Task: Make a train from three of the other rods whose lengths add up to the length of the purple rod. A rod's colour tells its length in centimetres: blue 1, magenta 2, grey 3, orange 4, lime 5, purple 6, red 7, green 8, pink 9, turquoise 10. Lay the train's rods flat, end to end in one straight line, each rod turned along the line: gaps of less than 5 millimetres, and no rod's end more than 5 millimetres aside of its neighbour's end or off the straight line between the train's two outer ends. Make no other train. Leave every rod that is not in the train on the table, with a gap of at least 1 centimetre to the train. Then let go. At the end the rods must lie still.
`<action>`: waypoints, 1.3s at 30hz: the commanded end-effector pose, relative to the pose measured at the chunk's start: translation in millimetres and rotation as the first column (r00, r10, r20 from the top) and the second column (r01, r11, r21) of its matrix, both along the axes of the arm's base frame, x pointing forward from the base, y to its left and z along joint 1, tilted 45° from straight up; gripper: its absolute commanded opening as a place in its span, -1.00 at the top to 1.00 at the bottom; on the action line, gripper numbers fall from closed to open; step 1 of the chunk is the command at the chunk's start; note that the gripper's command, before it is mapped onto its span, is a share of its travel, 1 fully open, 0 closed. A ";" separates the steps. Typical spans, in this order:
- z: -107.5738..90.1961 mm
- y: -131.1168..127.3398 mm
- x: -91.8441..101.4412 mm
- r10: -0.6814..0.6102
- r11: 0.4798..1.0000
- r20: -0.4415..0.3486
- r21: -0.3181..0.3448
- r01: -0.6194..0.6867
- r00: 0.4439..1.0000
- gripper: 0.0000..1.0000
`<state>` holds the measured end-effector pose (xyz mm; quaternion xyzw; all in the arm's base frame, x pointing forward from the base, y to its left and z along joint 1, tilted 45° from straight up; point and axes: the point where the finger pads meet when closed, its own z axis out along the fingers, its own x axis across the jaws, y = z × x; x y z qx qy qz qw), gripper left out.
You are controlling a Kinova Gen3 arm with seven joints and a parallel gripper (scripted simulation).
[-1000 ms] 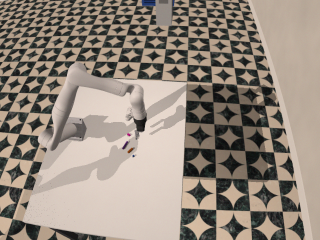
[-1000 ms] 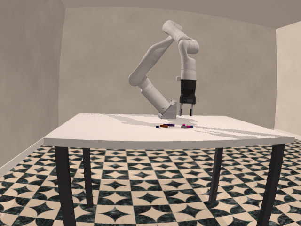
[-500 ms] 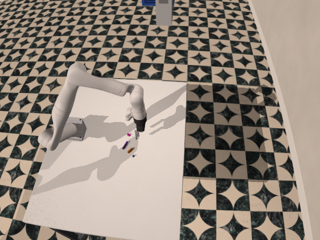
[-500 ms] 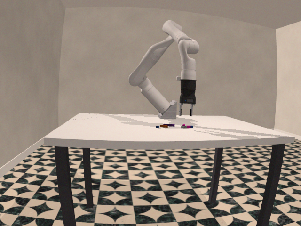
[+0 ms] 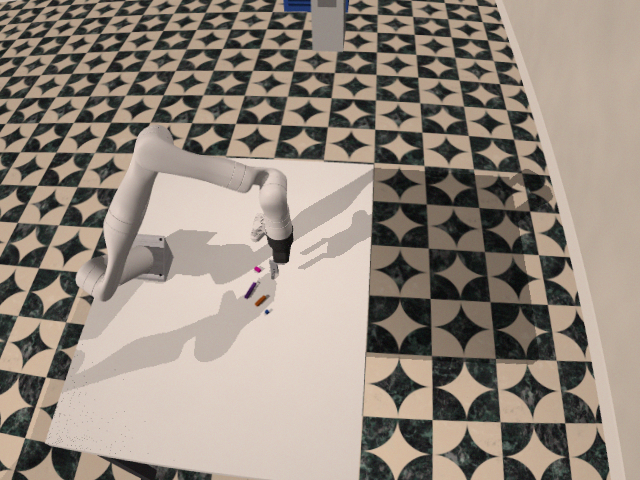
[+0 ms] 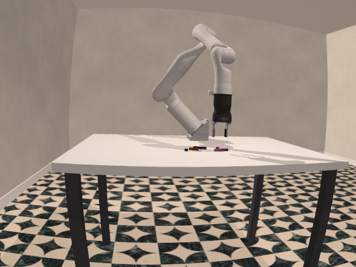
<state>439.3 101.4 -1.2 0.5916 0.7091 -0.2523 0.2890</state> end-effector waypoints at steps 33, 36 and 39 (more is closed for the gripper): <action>2.8 -6.2 -14.2 0.297 0.948 -0.339 -0.002 -0.317 0.892 -1.00; 3.3 -6.2 -14.9 0.346 0.928 -0.394 0.012 -0.372 0.852 -1.00; 4.2 -8.1 -17.7 0.414 0.891 -0.479 0.038 -0.453 0.774 -1.00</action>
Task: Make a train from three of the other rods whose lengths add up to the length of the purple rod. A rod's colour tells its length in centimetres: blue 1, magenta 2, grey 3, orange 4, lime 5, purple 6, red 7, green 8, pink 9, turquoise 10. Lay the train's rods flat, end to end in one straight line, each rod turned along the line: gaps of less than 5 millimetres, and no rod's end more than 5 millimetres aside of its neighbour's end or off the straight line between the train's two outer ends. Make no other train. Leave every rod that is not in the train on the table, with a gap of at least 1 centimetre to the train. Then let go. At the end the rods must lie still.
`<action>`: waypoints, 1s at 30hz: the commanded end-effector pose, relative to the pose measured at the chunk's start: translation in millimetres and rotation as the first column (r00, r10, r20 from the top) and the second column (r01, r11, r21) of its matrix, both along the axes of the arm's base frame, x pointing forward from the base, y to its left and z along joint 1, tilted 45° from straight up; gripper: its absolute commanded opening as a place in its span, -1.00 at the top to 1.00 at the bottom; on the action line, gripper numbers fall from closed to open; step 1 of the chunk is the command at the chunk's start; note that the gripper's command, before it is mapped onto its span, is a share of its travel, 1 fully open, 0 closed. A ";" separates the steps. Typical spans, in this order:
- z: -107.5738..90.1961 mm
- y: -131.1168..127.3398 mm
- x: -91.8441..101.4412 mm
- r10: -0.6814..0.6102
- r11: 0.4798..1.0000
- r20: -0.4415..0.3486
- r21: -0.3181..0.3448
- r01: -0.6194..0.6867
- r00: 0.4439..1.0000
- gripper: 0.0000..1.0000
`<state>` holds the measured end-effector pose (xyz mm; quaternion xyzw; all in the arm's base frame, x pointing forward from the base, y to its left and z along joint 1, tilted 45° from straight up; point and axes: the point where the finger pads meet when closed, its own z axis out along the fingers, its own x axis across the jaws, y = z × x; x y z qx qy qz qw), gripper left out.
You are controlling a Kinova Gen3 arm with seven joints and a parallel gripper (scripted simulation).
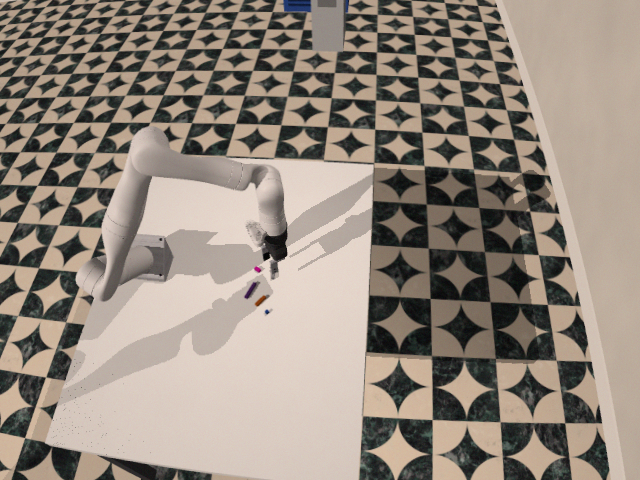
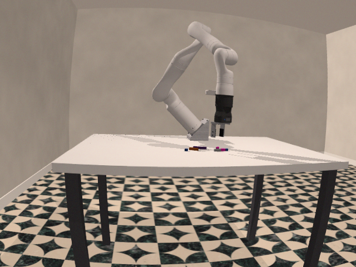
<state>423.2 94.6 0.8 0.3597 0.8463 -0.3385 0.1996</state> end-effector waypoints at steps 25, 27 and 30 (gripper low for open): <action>6.2 7.1 0.9 0.558 0.782 -0.596 0.144 -0.607 0.578 -1.00; 6.3 7.9 1.3 0.571 0.766 -0.611 0.156 -0.624 0.549 -1.00; 6.3 8.3 1.5 0.576 0.760 -0.616 0.161 -0.630 0.537 -1.00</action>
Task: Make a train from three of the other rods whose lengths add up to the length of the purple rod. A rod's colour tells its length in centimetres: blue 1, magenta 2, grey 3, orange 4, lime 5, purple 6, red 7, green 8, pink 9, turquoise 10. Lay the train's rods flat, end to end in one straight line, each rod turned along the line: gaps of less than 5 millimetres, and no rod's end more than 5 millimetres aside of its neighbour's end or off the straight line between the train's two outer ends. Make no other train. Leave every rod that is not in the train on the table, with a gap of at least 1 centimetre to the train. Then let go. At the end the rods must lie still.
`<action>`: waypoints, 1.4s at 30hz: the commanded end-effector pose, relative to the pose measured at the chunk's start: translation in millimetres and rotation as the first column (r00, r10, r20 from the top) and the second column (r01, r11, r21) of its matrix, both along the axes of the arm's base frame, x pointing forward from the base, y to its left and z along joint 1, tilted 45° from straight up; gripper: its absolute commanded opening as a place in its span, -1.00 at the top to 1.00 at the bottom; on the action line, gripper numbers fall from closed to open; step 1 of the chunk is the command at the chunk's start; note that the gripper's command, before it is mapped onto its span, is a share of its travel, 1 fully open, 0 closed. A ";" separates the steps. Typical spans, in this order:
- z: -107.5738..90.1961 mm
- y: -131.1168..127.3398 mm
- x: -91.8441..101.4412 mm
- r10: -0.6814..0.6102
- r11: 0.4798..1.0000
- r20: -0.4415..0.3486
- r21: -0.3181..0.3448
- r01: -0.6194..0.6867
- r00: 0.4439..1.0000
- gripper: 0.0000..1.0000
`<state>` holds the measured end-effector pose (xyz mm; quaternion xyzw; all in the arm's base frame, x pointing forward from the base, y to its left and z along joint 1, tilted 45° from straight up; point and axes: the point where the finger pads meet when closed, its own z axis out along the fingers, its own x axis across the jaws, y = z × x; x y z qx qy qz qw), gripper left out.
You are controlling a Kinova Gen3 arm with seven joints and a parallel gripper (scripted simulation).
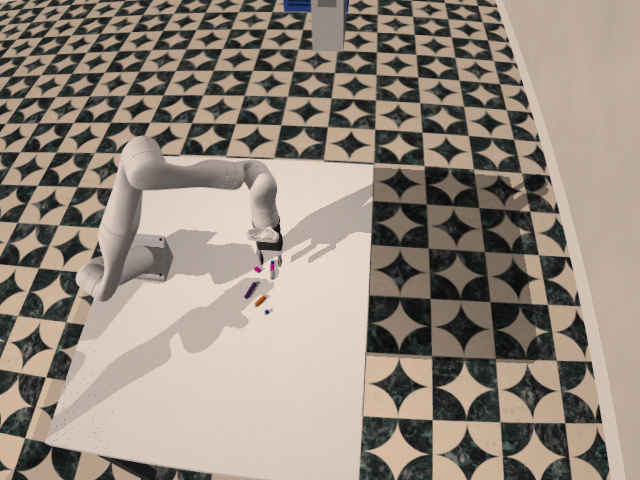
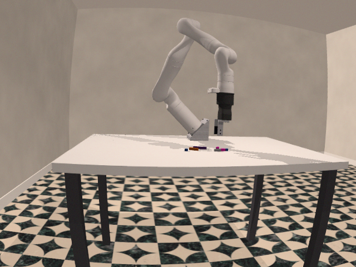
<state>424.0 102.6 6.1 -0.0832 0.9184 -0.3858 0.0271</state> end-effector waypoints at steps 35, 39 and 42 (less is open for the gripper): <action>1.1 1.5 1.3 0.063 0.998 -0.058 0.001 -0.063 0.996 -0.07; 1.1 1.5 1.3 0.063 0.998 -0.058 0.001 -0.063 0.996 -0.07; 1.1 1.5 1.3 0.063 0.998 -0.058 0.001 -0.063 0.996 -0.07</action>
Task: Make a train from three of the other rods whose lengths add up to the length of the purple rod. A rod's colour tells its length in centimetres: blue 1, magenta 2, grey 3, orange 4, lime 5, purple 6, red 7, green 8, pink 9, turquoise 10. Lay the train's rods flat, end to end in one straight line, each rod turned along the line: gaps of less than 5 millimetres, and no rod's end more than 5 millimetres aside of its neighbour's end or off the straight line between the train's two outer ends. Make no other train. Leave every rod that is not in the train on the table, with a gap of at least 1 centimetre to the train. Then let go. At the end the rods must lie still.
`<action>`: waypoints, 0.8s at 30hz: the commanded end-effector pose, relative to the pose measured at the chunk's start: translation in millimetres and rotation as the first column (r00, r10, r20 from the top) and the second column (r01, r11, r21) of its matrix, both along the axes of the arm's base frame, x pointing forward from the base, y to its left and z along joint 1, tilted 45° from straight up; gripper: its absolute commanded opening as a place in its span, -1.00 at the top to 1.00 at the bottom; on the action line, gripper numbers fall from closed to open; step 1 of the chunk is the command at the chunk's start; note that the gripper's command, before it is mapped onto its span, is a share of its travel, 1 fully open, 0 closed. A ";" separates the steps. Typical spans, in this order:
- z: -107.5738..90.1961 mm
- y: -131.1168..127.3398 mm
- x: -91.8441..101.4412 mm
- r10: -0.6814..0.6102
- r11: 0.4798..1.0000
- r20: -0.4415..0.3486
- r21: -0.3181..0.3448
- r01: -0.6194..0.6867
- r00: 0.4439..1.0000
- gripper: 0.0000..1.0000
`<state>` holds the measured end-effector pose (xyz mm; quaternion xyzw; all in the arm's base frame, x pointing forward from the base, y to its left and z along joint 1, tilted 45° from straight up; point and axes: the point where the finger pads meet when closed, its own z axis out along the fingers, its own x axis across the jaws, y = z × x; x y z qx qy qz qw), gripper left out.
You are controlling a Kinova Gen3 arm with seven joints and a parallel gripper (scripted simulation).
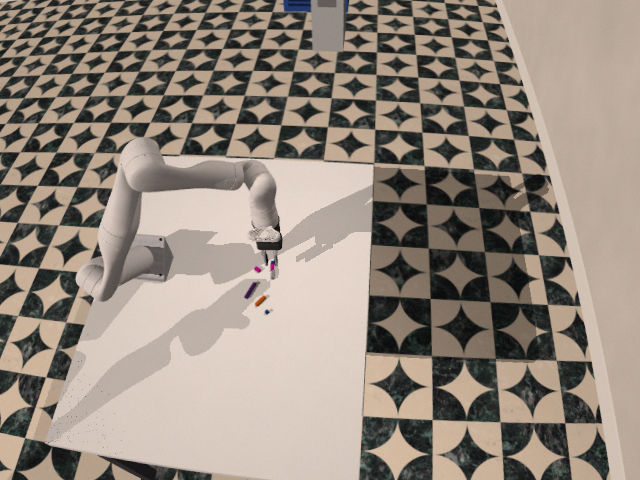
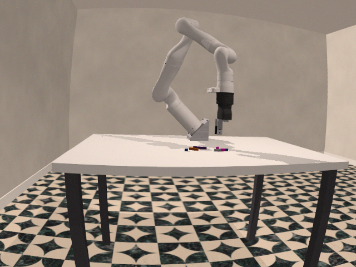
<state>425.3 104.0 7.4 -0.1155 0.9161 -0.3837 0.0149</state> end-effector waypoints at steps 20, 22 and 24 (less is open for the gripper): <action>-4.2 -3.9 0.7 0.013 1.000 -0.012 0.000 -0.013 1.000 -0.07; -5.6 -5.2 0.9 0.013 1.000 -0.012 0.000 -0.013 1.000 -0.07; -6.3 -6.0 1.0 0.013 1.000 -0.012 0.000 -0.013 1.000 -0.07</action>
